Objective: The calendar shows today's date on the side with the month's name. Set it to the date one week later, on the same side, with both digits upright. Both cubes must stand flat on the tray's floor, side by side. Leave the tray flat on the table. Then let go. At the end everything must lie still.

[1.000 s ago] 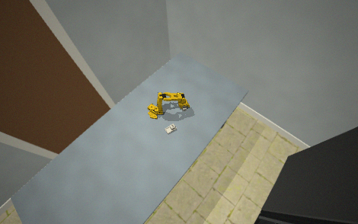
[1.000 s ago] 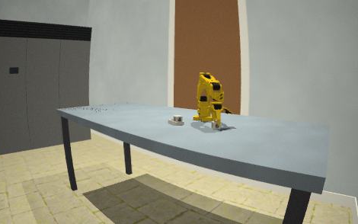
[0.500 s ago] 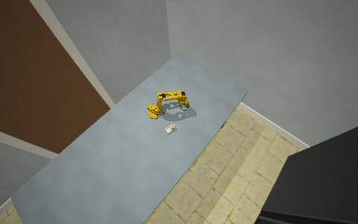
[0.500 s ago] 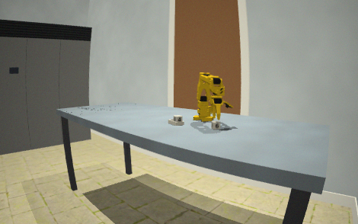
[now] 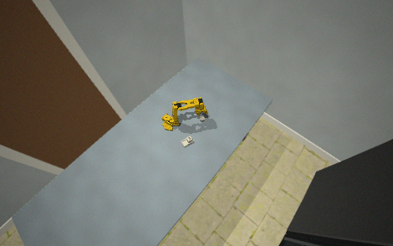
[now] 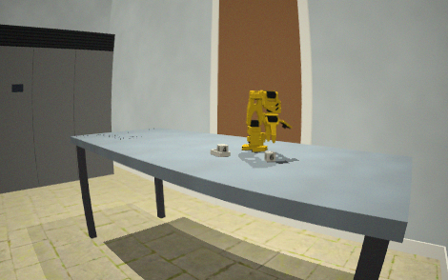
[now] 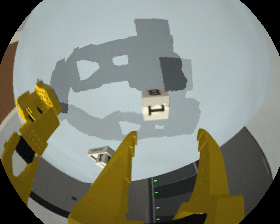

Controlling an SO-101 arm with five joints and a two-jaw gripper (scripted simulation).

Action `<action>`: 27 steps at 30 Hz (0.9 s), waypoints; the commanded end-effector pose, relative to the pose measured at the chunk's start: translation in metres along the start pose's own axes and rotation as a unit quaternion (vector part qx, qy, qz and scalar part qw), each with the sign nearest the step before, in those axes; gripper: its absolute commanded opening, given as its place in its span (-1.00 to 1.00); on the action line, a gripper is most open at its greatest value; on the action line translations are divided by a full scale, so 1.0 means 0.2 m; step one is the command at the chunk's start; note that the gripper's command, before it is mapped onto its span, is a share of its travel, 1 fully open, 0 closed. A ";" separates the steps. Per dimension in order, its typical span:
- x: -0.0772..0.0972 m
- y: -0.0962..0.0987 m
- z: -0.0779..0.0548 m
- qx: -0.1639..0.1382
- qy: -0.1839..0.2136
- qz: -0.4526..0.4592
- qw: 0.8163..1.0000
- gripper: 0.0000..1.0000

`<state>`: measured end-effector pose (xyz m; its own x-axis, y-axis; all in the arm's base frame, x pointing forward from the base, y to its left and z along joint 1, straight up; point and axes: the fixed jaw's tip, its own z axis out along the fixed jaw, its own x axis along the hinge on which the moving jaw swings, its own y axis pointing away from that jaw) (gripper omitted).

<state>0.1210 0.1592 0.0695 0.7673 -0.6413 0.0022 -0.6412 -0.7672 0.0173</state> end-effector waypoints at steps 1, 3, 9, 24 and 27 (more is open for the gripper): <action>-0.01 -0.03 -0.07 0.036 -0.003 -0.001 0.999 -0.29; -0.01 -0.03 -0.07 0.036 -0.003 -0.001 0.999 -0.29; -0.01 -0.03 -0.07 0.036 -0.003 -0.001 0.999 -0.29; -0.01 -0.04 -0.16 0.088 -0.005 -0.001 0.996 -0.29; -0.01 -0.04 -0.23 0.129 -0.007 -0.001 0.992 -0.29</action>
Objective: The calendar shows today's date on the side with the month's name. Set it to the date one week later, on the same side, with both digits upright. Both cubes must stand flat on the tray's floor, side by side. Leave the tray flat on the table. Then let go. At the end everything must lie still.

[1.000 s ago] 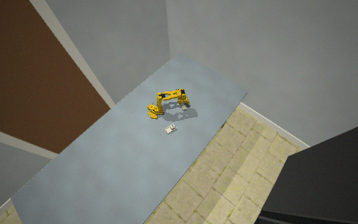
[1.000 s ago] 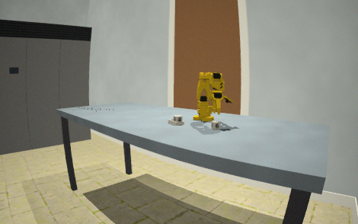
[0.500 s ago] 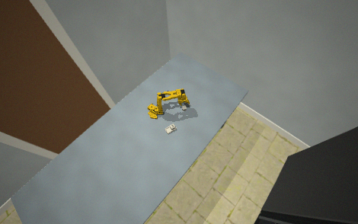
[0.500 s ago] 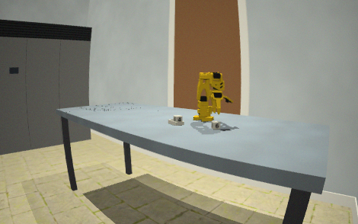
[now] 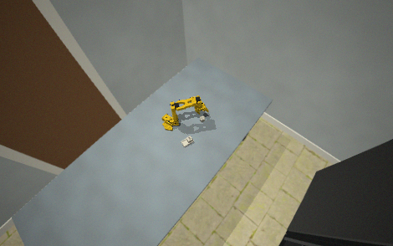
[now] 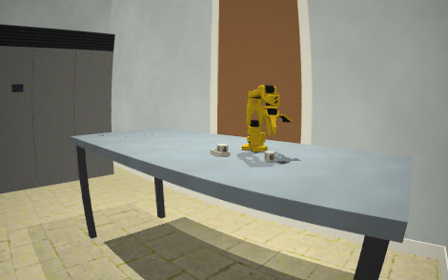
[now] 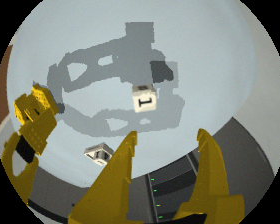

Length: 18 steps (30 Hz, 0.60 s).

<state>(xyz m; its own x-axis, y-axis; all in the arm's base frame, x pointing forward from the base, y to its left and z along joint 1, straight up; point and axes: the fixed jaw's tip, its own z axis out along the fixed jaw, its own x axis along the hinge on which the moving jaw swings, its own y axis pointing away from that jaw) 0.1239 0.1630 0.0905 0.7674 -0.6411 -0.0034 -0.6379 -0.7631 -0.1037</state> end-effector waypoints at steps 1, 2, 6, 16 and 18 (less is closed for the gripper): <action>-0.01 -0.04 -0.15 0.084 -0.005 0.000 0.996 -0.29; -0.01 -0.04 -0.18 0.100 -0.006 0.000 0.995 -0.29; -0.01 -0.04 -0.24 0.130 -0.008 0.000 0.991 -0.30; -0.01 -0.03 -0.40 0.221 -0.013 0.000 0.975 -0.30; -0.01 -0.03 -0.40 0.223 -0.013 0.000 0.975 -0.30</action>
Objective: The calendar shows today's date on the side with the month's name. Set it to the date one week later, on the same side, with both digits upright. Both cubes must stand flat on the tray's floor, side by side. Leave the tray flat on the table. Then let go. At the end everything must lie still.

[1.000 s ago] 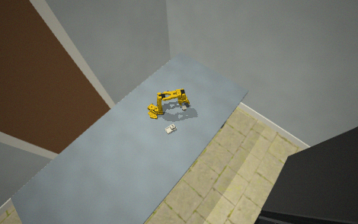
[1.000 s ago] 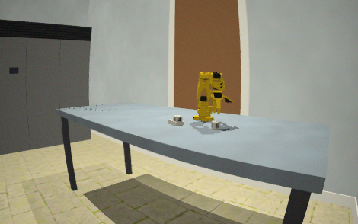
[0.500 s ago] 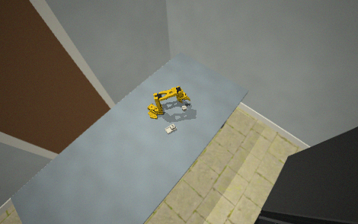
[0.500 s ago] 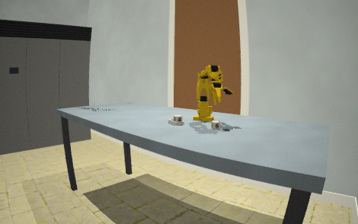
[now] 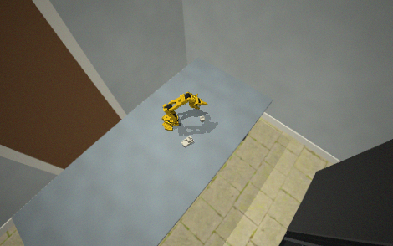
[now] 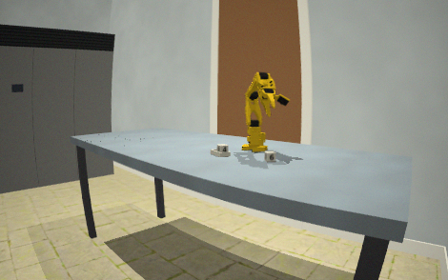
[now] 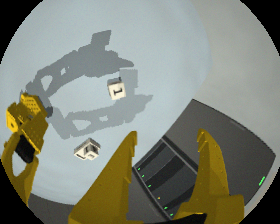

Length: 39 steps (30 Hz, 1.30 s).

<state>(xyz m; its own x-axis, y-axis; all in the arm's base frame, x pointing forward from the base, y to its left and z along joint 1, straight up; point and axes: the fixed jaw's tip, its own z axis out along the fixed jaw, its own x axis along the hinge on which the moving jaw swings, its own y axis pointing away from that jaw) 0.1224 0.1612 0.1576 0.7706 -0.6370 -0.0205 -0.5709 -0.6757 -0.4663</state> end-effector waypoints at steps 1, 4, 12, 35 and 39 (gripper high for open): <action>-0.01 -0.03 -0.06 0.034 -0.004 0.000 0.999 -0.30; -0.01 -0.03 -0.06 0.034 -0.004 0.000 0.999 -0.30; -0.01 -0.03 -0.06 0.034 -0.004 0.011 0.999 -0.30; -0.06 -0.06 -0.03 0.030 -0.019 0.241 0.970 -0.30; -0.06 -0.06 -0.03 0.029 -0.021 0.275 0.961 -0.30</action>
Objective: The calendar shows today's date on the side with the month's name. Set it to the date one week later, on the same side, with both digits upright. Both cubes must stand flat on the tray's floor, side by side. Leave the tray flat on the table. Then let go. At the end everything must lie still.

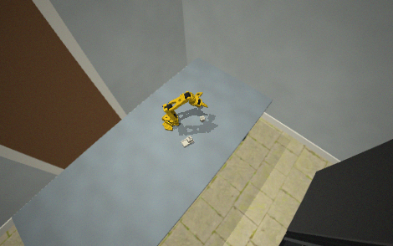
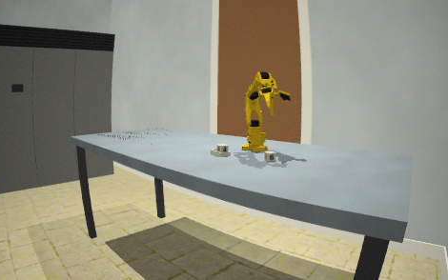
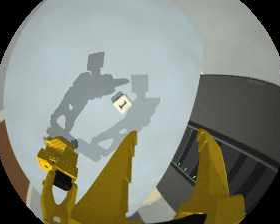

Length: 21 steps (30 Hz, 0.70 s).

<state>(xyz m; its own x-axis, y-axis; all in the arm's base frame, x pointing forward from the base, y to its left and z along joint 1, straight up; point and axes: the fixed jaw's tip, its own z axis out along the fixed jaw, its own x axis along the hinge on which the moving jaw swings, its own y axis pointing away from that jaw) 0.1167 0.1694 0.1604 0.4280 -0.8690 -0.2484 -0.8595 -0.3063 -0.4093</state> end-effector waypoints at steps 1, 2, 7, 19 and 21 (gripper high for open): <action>-0.04 -0.03 -0.02 0.020 -0.019 0.059 0.998 -0.30; -0.04 -0.03 -0.02 0.020 -0.019 0.078 0.997 -0.30; -0.07 -0.04 -0.01 0.016 -0.023 0.172 0.985 -0.30; -0.11 -0.05 0.01 0.007 -0.029 0.344 0.939 -0.30; -0.12 -0.05 0.02 0.006 -0.030 0.372 0.928 -0.30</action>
<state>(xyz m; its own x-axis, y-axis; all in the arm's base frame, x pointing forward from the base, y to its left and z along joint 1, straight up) 0.1150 0.1873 0.1577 -0.2012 -0.8692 -0.4516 -0.9436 0.2957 -0.1487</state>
